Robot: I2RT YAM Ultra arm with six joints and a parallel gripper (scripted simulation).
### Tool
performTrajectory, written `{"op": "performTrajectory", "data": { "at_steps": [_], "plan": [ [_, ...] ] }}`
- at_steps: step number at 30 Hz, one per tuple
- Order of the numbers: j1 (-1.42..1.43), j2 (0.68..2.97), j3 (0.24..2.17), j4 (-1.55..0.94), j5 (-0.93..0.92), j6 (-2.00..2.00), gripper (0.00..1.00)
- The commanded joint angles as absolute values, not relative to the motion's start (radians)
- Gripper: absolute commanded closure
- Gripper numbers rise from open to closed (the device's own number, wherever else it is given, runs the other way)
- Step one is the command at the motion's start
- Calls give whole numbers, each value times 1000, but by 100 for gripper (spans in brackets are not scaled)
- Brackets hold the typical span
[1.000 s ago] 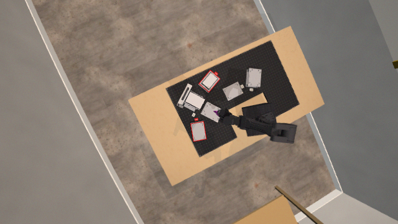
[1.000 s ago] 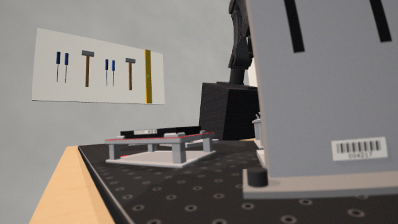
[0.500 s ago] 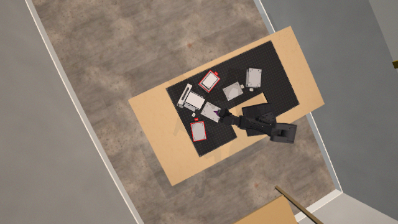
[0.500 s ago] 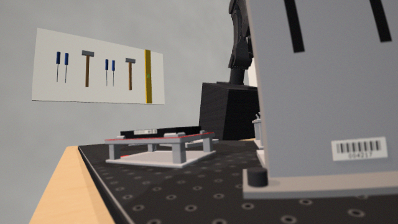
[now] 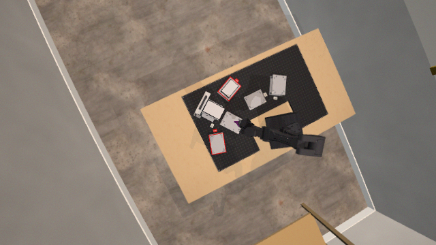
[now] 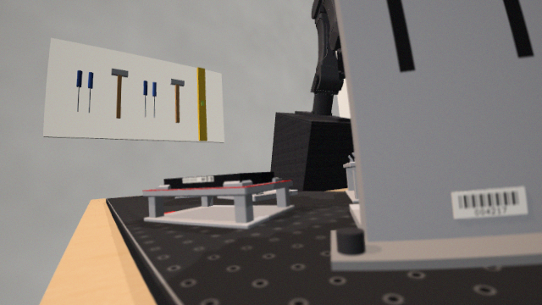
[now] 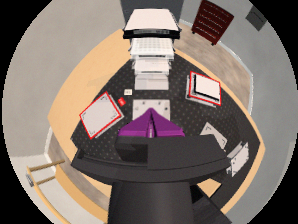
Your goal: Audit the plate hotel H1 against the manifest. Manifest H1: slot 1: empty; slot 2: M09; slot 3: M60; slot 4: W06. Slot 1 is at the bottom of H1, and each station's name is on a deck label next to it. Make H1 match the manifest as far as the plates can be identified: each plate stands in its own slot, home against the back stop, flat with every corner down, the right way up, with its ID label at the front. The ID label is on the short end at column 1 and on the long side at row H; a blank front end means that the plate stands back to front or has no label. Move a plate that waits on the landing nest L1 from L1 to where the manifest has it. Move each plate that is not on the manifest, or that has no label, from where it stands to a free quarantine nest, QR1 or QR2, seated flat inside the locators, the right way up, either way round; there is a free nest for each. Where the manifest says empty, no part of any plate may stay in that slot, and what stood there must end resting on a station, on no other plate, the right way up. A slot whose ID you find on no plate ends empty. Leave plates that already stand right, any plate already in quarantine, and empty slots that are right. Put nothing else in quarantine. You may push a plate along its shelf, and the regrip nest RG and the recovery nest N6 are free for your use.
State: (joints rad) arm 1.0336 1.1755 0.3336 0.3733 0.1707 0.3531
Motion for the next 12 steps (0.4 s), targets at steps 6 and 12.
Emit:
{"op": "performTrajectory", "data": {
  "at_steps": [6, 12],
  "plan": [
    [1034, 1171, 337, 369, 176, 354, 100],
    [1034, 1171, 337, 369, 176, 354, 100]
  ]
}}
